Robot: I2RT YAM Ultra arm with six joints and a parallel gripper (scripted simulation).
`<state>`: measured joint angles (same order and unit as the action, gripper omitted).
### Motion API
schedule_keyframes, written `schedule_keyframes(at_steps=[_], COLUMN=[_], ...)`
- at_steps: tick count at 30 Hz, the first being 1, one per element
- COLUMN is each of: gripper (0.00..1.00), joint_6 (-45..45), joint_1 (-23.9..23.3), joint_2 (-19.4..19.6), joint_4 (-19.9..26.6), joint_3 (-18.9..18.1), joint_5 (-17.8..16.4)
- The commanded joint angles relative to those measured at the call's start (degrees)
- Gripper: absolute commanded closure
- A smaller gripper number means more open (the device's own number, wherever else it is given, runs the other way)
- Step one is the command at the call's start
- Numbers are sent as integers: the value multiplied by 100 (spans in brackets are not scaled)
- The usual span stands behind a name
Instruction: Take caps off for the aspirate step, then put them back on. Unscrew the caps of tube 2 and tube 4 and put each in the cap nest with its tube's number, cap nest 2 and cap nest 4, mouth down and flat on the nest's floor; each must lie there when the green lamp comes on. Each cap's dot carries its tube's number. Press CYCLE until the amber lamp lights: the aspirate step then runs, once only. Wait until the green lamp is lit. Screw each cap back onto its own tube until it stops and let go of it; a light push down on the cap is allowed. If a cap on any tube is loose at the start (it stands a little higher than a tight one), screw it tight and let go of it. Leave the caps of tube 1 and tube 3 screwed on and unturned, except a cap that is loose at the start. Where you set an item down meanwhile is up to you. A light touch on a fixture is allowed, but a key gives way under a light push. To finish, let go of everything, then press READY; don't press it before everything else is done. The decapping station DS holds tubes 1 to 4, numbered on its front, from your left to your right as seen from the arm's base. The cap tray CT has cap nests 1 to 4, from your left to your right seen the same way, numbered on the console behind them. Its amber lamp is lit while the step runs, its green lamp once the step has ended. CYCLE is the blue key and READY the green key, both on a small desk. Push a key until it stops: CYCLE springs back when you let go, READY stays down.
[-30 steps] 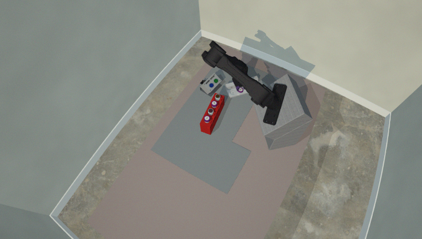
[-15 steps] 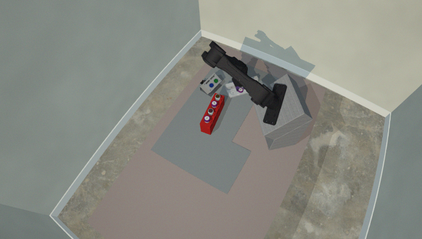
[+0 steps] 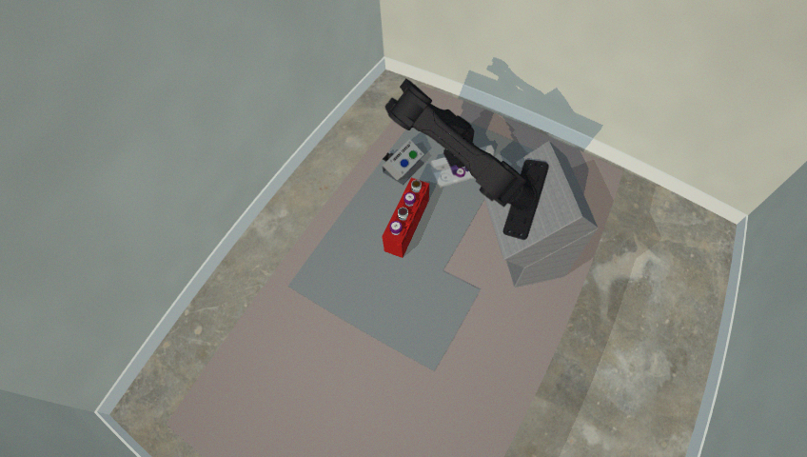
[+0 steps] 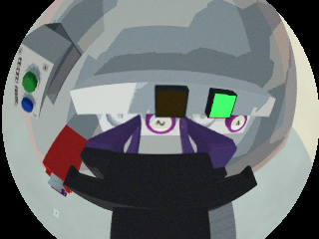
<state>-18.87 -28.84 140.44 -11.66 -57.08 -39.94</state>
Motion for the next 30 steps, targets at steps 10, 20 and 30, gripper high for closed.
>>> schedule_keyframes(at_steps=[10,20,30], gripper=[53,100,100], joint_6=[-13,-13,338], joint_1=[-28,-28,-308], joint_2=[-22,-22,-458], joint_4=[-33,-33,444], joint_3=[30,30,214], joint_5=[21,21,-62])
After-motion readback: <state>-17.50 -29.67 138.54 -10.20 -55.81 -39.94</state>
